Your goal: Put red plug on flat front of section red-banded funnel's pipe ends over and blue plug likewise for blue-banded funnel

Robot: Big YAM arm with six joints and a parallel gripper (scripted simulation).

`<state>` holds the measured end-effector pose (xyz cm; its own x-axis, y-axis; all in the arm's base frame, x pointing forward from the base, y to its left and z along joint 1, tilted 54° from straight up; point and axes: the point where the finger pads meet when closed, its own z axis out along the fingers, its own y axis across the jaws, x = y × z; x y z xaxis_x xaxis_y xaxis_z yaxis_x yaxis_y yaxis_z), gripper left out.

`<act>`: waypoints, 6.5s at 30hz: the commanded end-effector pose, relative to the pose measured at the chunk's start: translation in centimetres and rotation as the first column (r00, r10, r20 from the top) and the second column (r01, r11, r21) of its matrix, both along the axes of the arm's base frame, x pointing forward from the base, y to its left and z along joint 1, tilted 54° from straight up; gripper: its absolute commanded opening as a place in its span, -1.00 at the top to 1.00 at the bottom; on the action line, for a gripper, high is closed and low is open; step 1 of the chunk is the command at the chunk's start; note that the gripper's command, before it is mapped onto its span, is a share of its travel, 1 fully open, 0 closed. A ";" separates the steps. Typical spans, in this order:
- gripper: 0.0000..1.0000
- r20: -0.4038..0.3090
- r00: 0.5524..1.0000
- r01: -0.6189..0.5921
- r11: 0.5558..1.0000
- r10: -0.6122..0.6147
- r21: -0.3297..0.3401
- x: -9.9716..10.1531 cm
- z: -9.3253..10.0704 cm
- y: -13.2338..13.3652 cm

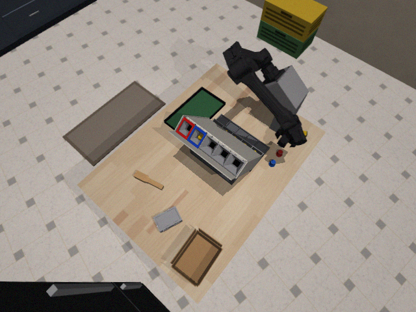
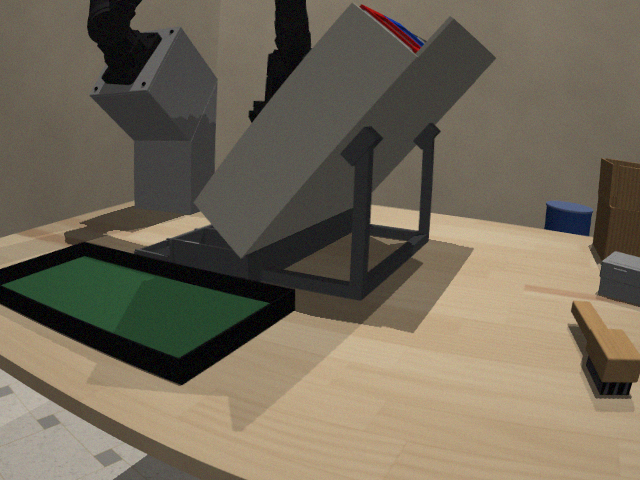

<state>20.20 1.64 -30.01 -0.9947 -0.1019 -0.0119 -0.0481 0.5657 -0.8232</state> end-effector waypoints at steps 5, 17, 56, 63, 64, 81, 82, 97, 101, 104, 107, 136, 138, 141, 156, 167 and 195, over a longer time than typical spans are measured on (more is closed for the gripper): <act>-0.73 0.044 0.999 -0.004 0.999 0.003 0.032 1.2 -0.7 1.5; -0.73 0.016 1.000 -0.002 1.000 0.002 0.012 1.1 -0.7 1.5; -0.73 0.004 1.000 0.007 1.000 -0.007 0.003 1.1 -0.7 1.5; -0.73 0.002 1.000 0.008 1.000 -0.008 0.002 1.2 -0.7 1.5; -0.73 0.001 1.000 0.008 1.000 -0.008 0.002 1.2 -0.7 1.5; -0.73 0.032 0.999 -0.001 1.000 0.000 0.025 1.2 -0.9 1.7; -0.73 0.035 0.999 -0.002 1.000 0.001 0.027 1.2 -0.9 1.7; -0.73 0.041 0.999 0.004 0.999 -0.005 0.035 1.8 -4.0 -2.8; -0.73 0.038 0.999 0.008 0.999 -0.009 0.034 2.1 -5.4 -4.7; -0.73 0.037 0.999 0.010 0.999 -0.011 0.034 2.3 -6.0 -5.7; -0.73 0.041 0.999 0.014 0.999 -0.015 0.031 2.2 -6.0 -5.8; -0.73 0.061 0.998 0.035 0.999 -0.036 0.020 2.1 -7.2 -8.0; -0.73 0.060 0.998 0.035 0.999 -0.036 0.020 2.1 -7.3 -8.1; -0.73 0.057 0.998 0.029 0.999 -0.030 0.021 2.1 -7.3 -8.2; -0.73 0.039 0.999 -0.006 1.000 0.005 0.029 1.9 -7.5 -8.5; -0.73 0.061 0.998 0.000 0.999 -0.002 0.035 1.6 -7.4 -8.7; 1.00 0.096 0.995 -0.010 0.999 0.005 0.050 2.2 -7.4 -8.2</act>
<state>22.36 -6.69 -37.52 -0.9886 -0.1022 -0.1109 0.0265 0.6063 -0.7948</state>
